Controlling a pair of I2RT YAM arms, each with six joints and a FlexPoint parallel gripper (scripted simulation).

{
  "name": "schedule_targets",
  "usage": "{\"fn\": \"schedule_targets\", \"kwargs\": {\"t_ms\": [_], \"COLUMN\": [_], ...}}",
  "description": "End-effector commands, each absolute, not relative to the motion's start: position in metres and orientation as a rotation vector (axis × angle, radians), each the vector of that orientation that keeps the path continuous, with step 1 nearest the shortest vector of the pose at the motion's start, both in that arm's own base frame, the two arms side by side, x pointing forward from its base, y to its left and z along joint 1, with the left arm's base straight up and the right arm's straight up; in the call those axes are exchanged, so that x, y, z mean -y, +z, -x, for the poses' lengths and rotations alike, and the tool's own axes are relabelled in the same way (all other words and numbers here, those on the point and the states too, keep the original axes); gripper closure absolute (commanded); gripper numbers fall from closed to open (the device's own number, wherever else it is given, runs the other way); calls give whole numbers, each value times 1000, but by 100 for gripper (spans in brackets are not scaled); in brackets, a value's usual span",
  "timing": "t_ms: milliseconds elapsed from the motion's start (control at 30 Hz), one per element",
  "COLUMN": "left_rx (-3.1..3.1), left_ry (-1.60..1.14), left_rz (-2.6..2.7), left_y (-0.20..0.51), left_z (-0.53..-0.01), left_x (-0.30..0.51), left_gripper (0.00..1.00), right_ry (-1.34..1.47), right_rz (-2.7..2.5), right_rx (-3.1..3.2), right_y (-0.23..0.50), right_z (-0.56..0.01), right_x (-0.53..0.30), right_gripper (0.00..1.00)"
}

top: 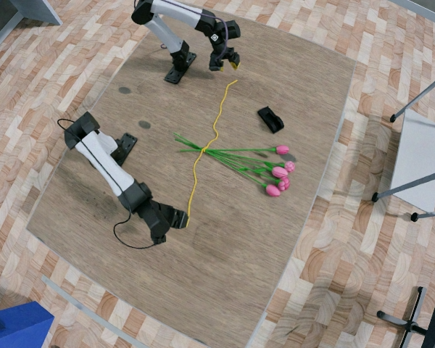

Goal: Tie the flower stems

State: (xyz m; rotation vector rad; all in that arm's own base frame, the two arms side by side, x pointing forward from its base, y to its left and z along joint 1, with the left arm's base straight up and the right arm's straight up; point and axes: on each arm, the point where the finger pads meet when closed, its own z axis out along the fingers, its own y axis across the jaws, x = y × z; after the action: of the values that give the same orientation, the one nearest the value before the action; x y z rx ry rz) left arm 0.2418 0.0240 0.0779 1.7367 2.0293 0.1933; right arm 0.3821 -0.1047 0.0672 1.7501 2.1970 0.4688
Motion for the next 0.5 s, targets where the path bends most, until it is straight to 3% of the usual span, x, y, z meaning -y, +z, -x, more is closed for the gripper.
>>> {"fn": "schedule_targets", "kwargs": {"t_ms": [0,467], "left_rx": [-2030,-2138], "left_ry": [158,110], "left_rz": [-1750,-1668], "left_y": [80,86], "left_z": [-238,-242], "left_x": [-21,1], "left_gripper": [35,35], "right_ry": [451,463], "right_rz": [-1760,-1752], "right_rx": [-2217,-2213], "right_y": [67,70], "right_z": [-380,-380], "right_x": [105,103], "right_gripper": [35,35]}}
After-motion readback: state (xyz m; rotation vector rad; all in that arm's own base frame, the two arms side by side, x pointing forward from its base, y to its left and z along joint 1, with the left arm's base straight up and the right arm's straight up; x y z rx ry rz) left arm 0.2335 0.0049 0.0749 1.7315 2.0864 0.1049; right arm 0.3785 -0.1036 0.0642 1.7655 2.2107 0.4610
